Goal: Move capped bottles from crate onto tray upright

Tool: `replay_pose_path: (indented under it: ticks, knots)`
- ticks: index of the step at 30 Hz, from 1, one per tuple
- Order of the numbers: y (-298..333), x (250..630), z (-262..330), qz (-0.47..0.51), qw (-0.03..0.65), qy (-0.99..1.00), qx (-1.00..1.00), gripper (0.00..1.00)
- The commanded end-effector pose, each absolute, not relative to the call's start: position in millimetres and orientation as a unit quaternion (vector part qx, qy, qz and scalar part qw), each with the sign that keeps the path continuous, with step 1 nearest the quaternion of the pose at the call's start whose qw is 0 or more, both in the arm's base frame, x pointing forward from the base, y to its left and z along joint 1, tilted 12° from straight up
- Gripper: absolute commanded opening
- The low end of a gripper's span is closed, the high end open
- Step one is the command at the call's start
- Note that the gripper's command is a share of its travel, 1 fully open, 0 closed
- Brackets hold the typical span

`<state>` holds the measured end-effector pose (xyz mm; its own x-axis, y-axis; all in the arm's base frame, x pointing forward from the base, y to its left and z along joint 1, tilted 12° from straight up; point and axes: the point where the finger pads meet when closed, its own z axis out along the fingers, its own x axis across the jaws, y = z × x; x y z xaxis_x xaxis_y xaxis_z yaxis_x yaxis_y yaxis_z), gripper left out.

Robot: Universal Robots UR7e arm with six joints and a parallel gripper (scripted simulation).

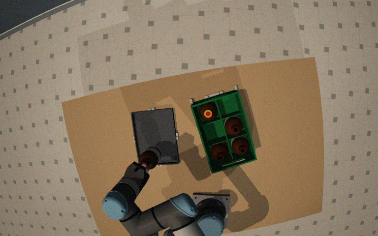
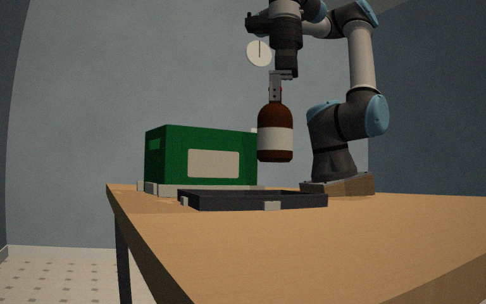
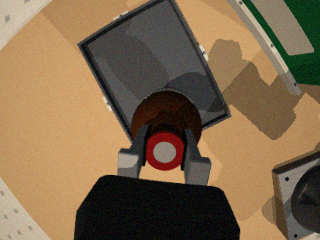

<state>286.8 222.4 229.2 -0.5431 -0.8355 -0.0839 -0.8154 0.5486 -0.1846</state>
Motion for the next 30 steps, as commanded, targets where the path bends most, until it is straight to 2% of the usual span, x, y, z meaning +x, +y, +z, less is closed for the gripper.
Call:
replay_pose_path:
  ticks: [1,30]
  knots:
    - [222,289,221,-0.062,0.082,0.876,-0.471,0.0]
    - [221,297,181,-0.062,0.082,0.876,-0.471,0.0]
